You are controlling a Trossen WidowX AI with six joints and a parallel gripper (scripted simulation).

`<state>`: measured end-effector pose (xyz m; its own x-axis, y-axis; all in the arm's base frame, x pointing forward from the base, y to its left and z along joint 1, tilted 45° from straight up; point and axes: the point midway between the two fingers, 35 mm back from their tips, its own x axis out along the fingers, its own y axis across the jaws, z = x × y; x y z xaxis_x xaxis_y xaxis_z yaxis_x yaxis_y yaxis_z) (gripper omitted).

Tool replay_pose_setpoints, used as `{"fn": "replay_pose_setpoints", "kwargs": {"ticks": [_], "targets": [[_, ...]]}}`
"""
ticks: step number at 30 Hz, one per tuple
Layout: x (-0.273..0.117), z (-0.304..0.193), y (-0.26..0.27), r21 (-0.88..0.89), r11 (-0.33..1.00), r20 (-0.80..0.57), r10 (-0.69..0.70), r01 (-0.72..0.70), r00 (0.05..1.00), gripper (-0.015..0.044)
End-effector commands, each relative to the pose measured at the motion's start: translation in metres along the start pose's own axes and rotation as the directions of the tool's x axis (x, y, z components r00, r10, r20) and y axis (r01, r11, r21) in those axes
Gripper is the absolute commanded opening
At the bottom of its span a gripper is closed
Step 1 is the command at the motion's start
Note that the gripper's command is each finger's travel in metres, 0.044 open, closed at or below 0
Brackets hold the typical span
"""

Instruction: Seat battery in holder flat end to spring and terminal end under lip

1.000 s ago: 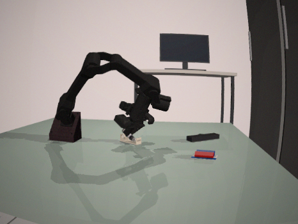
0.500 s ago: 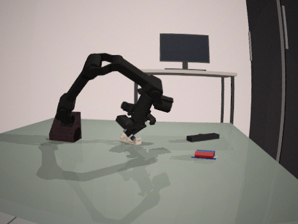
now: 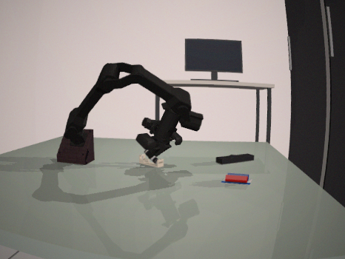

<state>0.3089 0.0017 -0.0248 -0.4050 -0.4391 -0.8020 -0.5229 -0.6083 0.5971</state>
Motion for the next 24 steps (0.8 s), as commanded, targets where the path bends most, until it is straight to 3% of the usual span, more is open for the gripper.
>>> {"fn": "replay_pose_setpoints", "kwargs": {"ticks": [1, 24], "targets": [[-0.0012, -0.0047, 0.0003, 0.004, 1.0, -0.012, -0.003, 0.003, 1.0, 0.006], [0.0075, -0.0018, -0.0031, -0.002, 1.0, -0.168, 0.003, -0.003, 0.986, 0.006]]}}
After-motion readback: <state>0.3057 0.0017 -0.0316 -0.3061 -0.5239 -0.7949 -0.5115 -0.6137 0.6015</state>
